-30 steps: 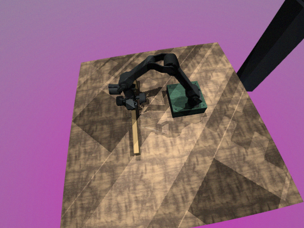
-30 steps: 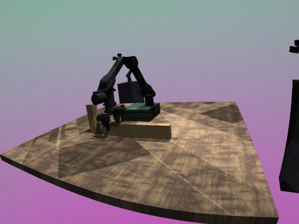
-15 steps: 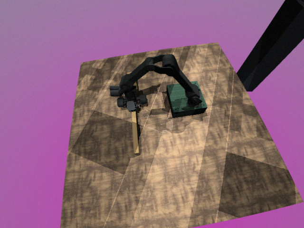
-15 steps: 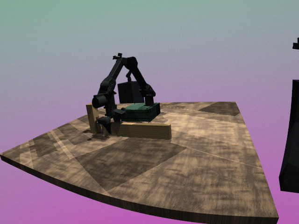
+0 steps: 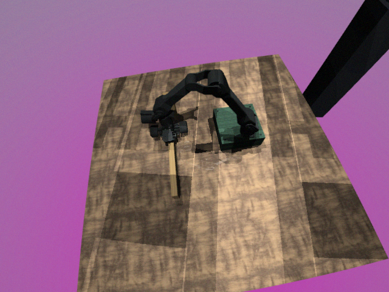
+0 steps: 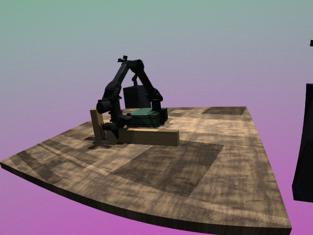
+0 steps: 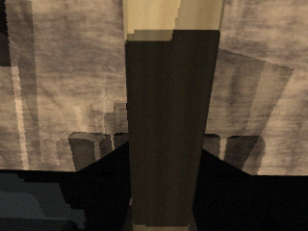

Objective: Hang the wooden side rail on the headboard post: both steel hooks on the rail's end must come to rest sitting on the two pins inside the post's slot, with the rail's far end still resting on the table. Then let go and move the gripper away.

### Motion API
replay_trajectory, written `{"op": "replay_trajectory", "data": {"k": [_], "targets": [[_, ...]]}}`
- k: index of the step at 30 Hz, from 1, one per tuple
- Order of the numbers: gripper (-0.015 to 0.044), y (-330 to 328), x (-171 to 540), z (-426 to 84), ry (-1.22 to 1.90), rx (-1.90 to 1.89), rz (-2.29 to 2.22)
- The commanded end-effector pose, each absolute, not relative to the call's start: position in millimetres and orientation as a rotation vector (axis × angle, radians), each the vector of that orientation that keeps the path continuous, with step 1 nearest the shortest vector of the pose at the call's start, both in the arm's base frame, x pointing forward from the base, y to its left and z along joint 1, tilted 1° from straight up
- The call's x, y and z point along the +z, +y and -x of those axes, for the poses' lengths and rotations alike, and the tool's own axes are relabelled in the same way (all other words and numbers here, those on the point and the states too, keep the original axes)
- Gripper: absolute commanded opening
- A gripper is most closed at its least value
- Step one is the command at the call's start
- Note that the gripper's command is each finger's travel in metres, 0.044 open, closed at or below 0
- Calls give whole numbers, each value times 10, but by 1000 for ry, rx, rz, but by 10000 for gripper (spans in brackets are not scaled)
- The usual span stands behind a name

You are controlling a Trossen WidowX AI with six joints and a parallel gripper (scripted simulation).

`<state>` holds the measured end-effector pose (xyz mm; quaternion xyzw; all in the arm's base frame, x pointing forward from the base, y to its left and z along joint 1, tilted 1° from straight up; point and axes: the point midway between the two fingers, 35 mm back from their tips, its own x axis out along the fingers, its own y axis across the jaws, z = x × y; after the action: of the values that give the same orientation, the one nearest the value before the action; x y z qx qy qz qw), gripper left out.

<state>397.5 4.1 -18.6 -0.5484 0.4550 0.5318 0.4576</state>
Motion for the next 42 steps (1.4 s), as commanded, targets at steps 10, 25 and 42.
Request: {"op": "replay_trajectory", "data": {"k": [10,25,42], "targets": [[0,41,-187,-3962,1119,1314,1351],[0,29,-190,-3898,1119,1314,1351],[0,15,-193,-3826,1120,1315,1350]]}}
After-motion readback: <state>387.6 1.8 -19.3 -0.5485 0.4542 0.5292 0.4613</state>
